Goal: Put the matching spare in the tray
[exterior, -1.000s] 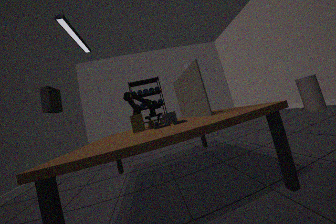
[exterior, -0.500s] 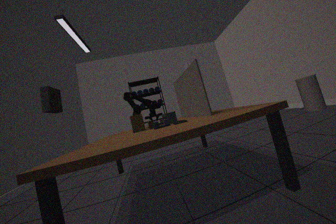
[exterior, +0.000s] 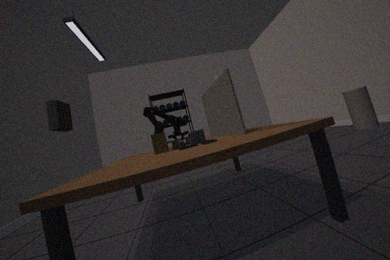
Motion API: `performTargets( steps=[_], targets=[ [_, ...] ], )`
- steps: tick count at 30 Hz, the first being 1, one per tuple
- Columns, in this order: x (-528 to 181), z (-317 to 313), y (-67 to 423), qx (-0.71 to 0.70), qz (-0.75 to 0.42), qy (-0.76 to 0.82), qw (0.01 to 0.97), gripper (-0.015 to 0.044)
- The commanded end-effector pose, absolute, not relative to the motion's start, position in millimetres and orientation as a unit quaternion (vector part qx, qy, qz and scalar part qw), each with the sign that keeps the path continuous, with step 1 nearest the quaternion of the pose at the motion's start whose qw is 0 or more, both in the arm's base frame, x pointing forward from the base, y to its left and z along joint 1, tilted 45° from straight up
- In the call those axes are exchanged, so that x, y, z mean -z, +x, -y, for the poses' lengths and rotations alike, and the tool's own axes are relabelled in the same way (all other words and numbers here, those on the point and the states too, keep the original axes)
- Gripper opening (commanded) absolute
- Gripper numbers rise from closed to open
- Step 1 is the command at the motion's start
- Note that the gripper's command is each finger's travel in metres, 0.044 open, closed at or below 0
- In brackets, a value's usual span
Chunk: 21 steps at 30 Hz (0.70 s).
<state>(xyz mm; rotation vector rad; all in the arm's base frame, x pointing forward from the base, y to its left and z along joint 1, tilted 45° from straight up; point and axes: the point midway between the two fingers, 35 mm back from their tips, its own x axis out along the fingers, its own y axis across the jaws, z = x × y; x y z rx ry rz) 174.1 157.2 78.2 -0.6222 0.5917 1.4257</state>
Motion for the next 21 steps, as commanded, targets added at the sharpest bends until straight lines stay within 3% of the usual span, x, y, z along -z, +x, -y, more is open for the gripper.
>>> performTargets(
  steps=[1, 21],
  targets=[
    [-79.8, -155.0, 174.5, -0.633, -0.263, -0.277, 0.673, 0.0],
    [-133.1, -100.1, 169.8, -0.632, -0.268, -0.278, 0.672, 0.0]
  ],
)
